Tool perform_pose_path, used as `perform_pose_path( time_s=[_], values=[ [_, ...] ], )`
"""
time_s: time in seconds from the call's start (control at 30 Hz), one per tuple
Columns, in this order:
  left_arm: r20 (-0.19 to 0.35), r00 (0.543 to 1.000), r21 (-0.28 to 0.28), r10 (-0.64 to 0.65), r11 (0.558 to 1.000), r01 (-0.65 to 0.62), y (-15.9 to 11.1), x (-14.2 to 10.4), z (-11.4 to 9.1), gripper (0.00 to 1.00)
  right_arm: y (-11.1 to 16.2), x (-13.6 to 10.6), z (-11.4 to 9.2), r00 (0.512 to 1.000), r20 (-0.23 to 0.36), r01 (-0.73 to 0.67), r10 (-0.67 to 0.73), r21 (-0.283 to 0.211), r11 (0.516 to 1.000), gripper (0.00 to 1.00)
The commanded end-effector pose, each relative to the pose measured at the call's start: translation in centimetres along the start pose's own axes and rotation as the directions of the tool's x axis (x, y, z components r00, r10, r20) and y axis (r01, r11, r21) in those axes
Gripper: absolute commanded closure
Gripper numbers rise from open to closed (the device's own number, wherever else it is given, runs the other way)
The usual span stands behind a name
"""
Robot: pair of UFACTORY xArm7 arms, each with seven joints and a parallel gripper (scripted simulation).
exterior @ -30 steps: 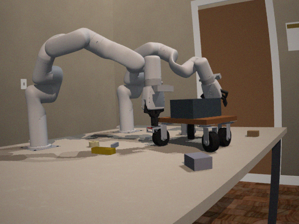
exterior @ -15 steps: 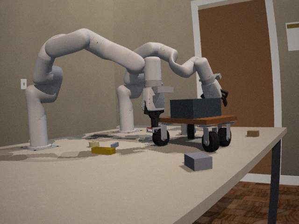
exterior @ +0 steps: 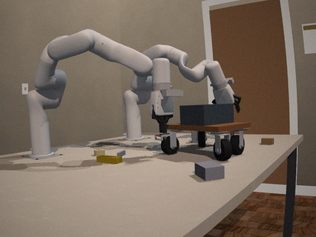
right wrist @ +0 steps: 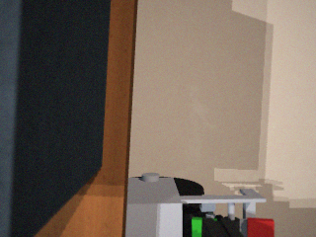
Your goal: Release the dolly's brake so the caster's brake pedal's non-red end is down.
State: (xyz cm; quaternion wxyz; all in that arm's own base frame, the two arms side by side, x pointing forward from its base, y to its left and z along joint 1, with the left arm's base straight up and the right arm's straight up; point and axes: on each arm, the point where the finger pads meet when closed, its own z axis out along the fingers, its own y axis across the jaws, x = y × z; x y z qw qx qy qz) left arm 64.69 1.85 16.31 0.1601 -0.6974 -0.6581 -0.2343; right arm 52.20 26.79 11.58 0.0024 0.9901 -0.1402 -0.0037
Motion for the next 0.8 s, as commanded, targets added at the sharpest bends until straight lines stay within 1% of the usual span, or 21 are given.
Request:
perform_pose_path(
  time_s=[0.0,0.3,0.43,0.5,0.77],
  values=[
    [0.0,1.0,-0.005,-0.003,1.0,0.003,0.1,0.1,-0.2,0.0,-0.2,0.1,-2.2,1.0,-0.007,0.0,0.0,0.006,1.0,1.0],
    [0.0,1.0,-0.005,-0.003,1.0,0.003,0.1,0.1,-0.2,0.0,-0.1,0.1,-10.3,1.0,-0.007,0.0,0.0,0.006,1.0,1.0],
    [0.0,1.0,-0.005,-0.003,1.0,0.003,0.1,0.1,-0.2,0.0,-0.1,0.1,-13.1,1.0,-0.007,0.0,0.0,0.006,1.0,1.0],
    [0.0,1.0,-0.005,-0.003,1.0,0.003,0.1,0.1,-0.2,0.0,-0.1,0.0,-13.9,1.0,-0.007,0.0,0.0,0.006,1.0,1.0],
    [0.0,1.0,-0.005,-0.003,1.0,0.003,0.1,0.1,-0.2,0.0,-0.1,0.0,-14.7,1.0,-0.007,0.0,0.0,0.006,1.0,1.0]
  ],
)
